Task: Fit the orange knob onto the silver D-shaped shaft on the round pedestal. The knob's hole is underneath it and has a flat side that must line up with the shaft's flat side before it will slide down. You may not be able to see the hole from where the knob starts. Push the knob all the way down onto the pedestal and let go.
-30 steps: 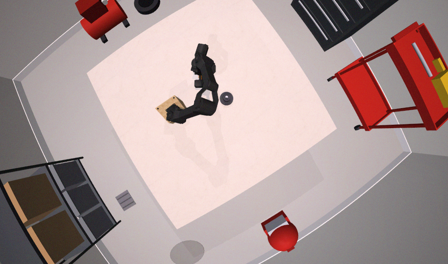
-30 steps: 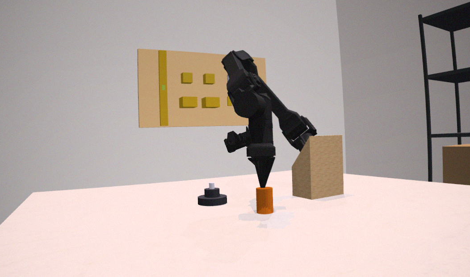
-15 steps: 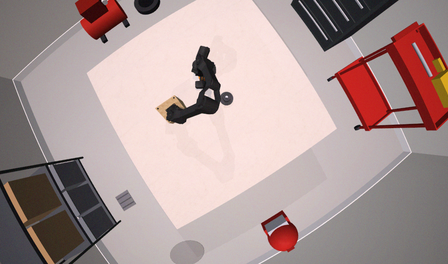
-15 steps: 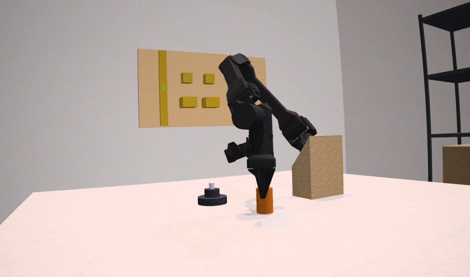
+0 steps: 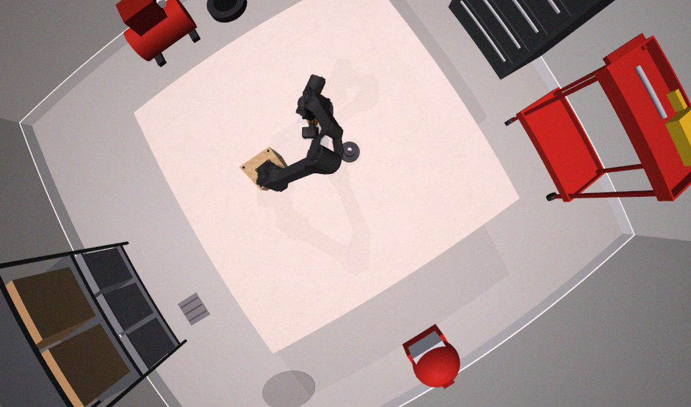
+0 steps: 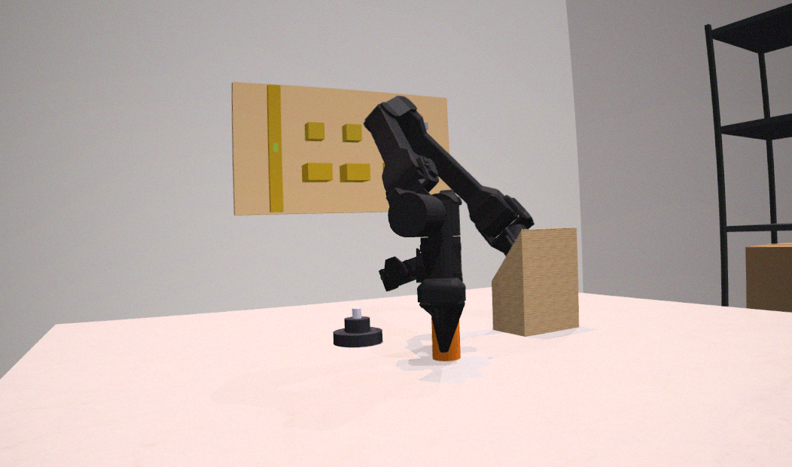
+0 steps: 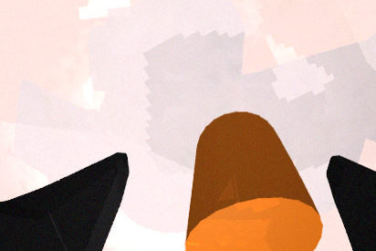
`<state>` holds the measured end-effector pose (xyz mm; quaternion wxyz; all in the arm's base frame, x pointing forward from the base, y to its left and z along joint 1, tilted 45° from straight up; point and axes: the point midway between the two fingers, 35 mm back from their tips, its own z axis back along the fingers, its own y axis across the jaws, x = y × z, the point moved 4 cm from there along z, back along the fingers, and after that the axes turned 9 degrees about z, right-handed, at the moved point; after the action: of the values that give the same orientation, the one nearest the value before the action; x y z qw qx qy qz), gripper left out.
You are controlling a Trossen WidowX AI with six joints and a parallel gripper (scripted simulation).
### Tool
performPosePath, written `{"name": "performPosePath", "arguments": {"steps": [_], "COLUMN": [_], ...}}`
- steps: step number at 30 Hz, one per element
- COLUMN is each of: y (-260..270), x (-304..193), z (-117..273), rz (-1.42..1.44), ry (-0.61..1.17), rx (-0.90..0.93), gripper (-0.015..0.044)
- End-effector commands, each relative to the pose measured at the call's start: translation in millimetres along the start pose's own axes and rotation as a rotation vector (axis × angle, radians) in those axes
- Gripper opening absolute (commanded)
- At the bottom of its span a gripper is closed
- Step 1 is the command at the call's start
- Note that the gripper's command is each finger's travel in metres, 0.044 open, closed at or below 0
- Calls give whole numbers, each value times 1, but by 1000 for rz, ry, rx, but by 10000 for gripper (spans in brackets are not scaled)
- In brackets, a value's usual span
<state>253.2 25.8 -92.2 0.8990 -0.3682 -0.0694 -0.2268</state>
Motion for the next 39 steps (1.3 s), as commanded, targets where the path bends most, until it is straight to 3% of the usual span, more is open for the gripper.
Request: {"name": "performPosePath", "arguments": {"steps": [1, 4, 13, 20, 26, 39], "y": [-3, -3, -3, -3, 2, 5], "x": [-3, -3, -3, -3, 0, 0], "z": [-8, -10, -10, -10, 13, 107], "rz": [10, 10, 10, 10, 11, 8], "ry": [2, 1, 1, 1, 3, 2], "rx": [-14, -15, -15, -15, -8, -1], "gripper": [440, 440, 204, 157, 0, 0]}}
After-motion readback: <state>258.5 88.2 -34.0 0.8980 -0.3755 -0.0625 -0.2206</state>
